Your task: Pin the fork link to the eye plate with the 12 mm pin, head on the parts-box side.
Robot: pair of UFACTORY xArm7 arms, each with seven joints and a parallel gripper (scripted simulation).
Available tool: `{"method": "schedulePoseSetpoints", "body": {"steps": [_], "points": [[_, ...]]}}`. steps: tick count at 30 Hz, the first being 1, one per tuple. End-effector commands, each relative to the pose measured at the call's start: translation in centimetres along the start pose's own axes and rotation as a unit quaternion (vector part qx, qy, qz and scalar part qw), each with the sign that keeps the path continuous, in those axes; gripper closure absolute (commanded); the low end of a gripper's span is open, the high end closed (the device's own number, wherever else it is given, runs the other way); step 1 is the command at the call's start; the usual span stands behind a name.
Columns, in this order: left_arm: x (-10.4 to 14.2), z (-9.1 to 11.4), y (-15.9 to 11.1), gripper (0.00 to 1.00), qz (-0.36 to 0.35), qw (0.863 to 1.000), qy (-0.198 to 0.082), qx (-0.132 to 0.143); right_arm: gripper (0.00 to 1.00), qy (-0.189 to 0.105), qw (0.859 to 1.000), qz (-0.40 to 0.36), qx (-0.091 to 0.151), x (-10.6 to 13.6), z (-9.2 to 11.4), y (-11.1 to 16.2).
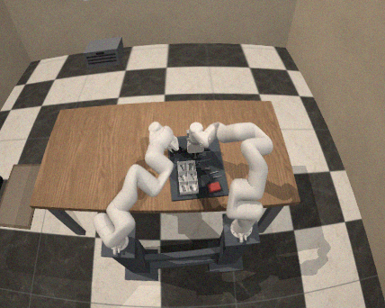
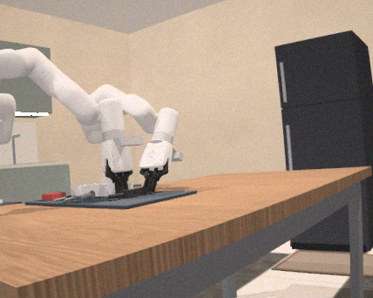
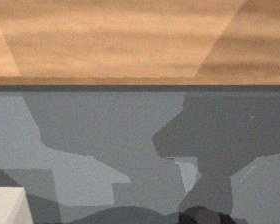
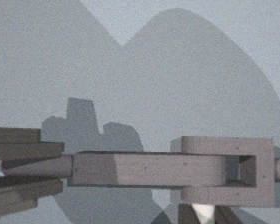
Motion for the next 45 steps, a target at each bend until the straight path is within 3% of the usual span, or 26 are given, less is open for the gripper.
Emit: {"method": "schedulePoseSetpoints", "body": {"steps": [1, 18, 19, 45], "points": [[0.13, 0.2, 0.12, 1.0, -0.001, 1.0, -0.001, 0.002, 1.0, 0.002, 1.0, 0.0, -0.001, -0.18, 0.2, -0.11], [0.13, 0.2, 0.12, 1.0, -0.001, 1.0, -0.001, 0.002, 1.0, 0.002, 1.0, 0.0, -0.001, -0.18, 0.2, -0.11], [0.13, 0.2, 0.12, 1.0, -0.001, 1.0, -0.001, 0.002, 0.68, 0.002, 1.0, 0.0, -0.001, -0.18, 0.2, -0.11], [0.13, 0.2, 0.12, 1.0, -0.001, 1.0, -0.001, 0.002, 0.68, 0.002, 1.0, 0.0, -0.001, -0.18, 0.2, -0.11]]}}
Point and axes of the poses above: on each arm, the point where the finger pads meet when closed, its own z axis back along the fingers, its own y axis across the jaws, x = y × z, the point moved 9 cm from there along z, back along the fingers, and after that the axes turned 12 degrees about -z, right-handed, at the moved point
